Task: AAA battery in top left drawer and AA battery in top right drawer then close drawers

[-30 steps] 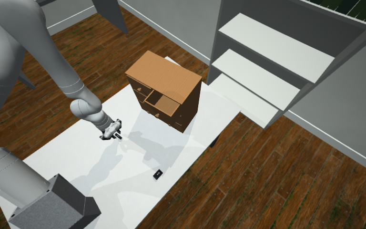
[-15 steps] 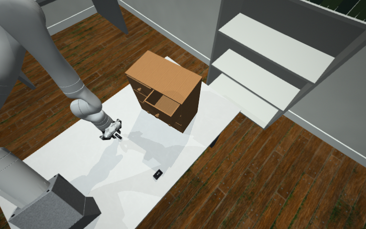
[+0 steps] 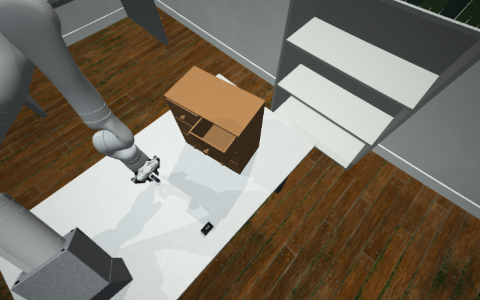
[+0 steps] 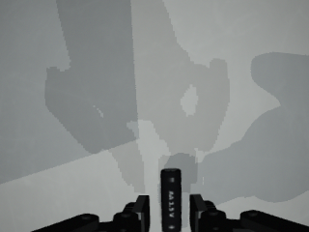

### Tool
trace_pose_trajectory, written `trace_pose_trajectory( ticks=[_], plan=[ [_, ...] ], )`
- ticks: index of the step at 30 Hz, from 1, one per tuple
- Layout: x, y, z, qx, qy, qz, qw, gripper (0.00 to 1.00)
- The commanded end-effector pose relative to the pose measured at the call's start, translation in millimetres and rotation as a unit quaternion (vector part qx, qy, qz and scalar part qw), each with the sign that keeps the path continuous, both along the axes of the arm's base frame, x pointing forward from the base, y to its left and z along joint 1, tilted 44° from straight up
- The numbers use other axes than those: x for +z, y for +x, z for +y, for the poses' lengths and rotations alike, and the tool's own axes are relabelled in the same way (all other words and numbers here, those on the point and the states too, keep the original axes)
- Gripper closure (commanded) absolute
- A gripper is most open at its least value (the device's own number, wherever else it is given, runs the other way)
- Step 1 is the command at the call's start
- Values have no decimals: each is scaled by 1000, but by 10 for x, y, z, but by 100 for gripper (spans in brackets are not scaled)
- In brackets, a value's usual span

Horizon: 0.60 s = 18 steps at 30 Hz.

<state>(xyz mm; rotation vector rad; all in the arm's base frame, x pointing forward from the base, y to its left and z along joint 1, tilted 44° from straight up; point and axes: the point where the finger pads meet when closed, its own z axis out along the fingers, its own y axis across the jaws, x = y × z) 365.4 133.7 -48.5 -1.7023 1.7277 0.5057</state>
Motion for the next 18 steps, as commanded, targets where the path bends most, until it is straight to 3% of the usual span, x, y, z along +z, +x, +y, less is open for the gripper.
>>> trace_pose_trajectory(
  ticks=[1, 18],
  plan=[
    [-29, 1, 33, 1, 0, 0, 1000, 71],
    [-135, 27, 134, 1, 0, 0, 1000, 71]
  ],
)
